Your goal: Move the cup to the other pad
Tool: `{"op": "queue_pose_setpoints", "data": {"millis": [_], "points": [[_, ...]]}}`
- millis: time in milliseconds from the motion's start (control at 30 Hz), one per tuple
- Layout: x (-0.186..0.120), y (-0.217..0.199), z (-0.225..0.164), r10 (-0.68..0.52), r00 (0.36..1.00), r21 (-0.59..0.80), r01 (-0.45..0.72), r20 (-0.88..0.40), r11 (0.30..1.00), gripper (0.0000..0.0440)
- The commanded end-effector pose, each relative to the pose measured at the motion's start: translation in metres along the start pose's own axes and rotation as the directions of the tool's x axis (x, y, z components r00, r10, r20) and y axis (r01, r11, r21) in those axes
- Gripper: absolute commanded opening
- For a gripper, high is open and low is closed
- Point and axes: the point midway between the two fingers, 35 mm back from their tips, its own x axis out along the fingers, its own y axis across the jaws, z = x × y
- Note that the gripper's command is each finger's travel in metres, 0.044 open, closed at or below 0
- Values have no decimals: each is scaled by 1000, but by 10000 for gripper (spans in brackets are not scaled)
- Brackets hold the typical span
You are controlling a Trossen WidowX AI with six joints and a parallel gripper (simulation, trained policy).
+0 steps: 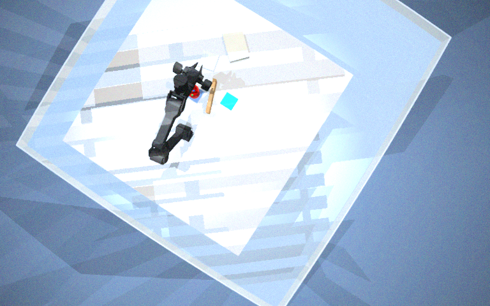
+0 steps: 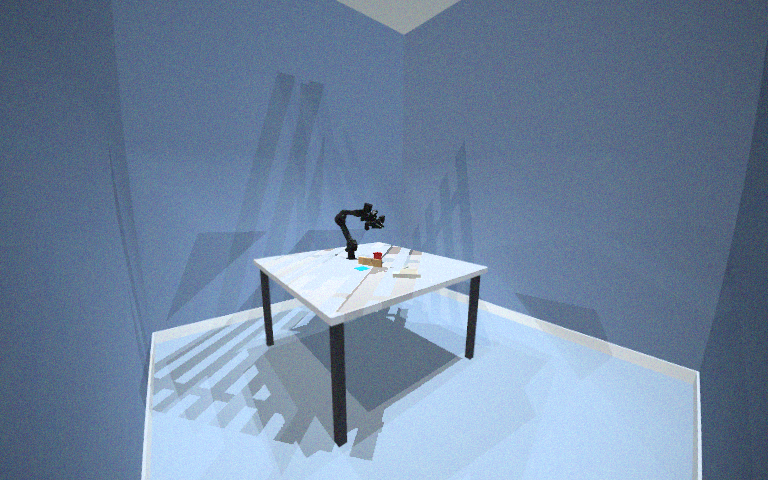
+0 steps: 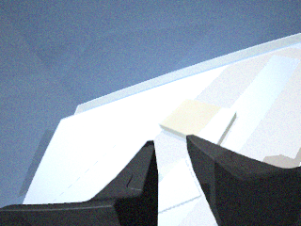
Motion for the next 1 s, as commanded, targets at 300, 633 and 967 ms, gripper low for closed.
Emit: {"op": "queue_pose_setpoints", "data": {"millis": [300, 633, 967], "points": [[-3, 18, -8, 16, 985, 163, 12, -174, 987, 109], [-5, 29, -20, 13, 949, 278, 79, -316, 957, 116], [-9, 38, -33, -3, 890, 361, 187, -455, 914, 121]]}}
